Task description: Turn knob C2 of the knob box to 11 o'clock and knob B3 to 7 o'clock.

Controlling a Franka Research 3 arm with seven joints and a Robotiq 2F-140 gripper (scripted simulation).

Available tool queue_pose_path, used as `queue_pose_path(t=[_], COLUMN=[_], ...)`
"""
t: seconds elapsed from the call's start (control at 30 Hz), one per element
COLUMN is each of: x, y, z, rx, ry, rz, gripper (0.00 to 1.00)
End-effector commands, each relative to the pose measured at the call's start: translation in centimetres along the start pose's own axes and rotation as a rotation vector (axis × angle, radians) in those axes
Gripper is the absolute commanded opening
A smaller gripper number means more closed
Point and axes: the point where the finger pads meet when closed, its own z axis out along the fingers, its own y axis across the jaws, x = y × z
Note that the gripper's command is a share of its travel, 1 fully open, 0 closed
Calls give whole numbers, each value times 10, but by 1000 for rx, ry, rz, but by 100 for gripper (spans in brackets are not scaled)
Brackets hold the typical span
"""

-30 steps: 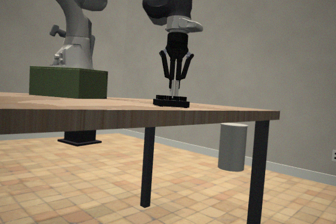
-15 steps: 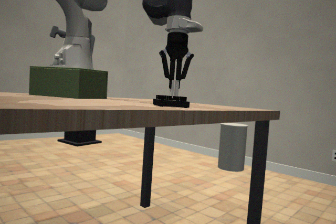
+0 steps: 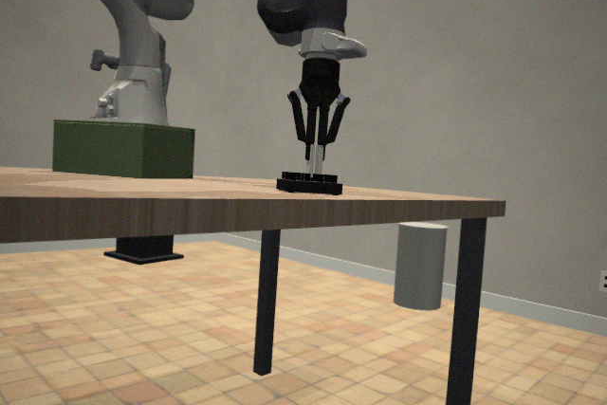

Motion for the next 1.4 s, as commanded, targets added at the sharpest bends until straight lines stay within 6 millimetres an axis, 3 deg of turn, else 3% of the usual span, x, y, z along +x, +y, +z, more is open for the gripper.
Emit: queue_pose_path(t=[0.0, 0.4, 1.37], x=[0, 0, 0], y=[-1, -1, -1], z=[1, 1, 1], rx=[2, 2, 2], ry=[0, 0, 0], rz=[-29, -137, -643], gripper=[5, 5, 5])
